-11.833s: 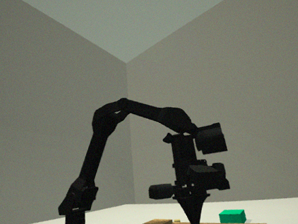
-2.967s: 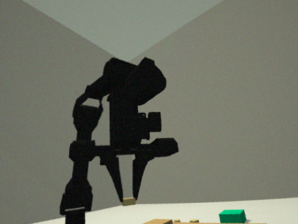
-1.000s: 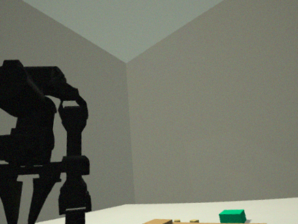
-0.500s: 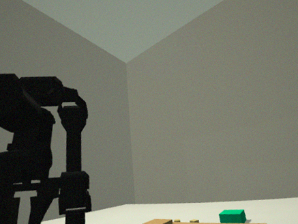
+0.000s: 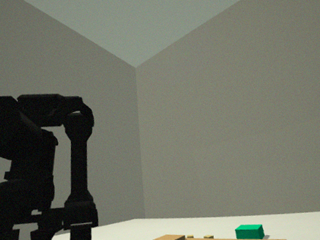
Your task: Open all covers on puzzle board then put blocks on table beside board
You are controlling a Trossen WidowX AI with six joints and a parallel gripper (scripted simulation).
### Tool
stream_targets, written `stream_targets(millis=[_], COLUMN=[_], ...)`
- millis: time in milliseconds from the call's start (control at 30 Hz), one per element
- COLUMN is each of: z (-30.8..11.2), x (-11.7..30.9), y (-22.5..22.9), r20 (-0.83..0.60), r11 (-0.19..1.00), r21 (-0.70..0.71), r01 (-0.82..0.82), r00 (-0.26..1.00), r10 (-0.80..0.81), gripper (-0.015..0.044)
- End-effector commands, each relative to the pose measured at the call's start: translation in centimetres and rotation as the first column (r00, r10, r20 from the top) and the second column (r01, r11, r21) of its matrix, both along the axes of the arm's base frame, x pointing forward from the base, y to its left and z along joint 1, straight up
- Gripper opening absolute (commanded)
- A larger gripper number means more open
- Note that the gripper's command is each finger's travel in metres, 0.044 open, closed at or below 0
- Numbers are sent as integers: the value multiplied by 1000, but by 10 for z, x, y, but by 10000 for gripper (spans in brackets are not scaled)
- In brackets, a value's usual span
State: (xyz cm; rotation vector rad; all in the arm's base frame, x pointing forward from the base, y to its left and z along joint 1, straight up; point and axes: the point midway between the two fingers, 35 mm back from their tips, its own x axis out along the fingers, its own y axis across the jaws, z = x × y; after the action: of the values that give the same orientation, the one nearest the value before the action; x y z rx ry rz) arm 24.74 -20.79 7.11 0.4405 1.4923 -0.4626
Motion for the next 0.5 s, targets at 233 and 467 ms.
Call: stream_targets(millis=[233,467], z=[-21,-32], x=[-3,-4], y=[3,4], r20=[-7,-7], r11=[1000,1000], r21=[8,9], r01=[-5,-5], r00=[1000,1000], r10=[5,5], gripper=[80,80])
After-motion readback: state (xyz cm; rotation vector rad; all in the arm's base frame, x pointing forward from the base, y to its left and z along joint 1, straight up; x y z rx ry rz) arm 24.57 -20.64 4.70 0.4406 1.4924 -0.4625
